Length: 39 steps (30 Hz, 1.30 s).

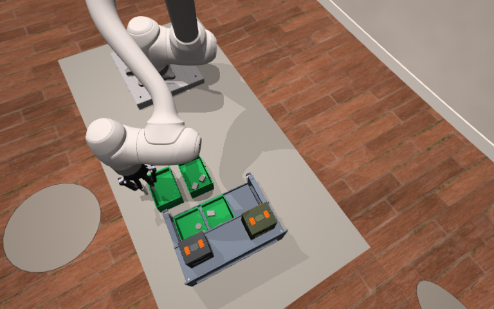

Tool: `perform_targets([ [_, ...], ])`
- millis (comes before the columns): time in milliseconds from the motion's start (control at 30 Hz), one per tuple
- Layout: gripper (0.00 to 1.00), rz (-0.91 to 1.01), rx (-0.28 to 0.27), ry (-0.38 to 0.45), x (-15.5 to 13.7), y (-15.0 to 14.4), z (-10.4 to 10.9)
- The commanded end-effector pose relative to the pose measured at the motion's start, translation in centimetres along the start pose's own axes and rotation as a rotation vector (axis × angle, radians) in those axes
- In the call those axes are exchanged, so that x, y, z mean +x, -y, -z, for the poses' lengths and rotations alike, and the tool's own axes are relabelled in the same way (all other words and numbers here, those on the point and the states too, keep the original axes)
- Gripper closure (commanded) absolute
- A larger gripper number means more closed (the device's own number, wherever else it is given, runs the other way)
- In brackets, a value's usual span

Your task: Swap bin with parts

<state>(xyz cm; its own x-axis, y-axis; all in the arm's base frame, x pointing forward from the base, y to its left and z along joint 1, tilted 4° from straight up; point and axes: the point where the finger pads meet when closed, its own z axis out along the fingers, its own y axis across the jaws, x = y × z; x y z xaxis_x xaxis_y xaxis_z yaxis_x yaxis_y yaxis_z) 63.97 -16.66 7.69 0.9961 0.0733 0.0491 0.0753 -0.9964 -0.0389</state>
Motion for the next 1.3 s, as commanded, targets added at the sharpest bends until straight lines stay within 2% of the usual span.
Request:
perform_targets([
  [0, 0.76, 0.0, 0.0, 0.0, 0.0, 0.0, 0.6],
  [933, 0.76, 0.0, 0.0, 0.0, 0.0, 0.0, 5.3],
  [1267, 0.76, 0.0, 0.0, 0.0, 0.0, 0.0, 6.4],
])
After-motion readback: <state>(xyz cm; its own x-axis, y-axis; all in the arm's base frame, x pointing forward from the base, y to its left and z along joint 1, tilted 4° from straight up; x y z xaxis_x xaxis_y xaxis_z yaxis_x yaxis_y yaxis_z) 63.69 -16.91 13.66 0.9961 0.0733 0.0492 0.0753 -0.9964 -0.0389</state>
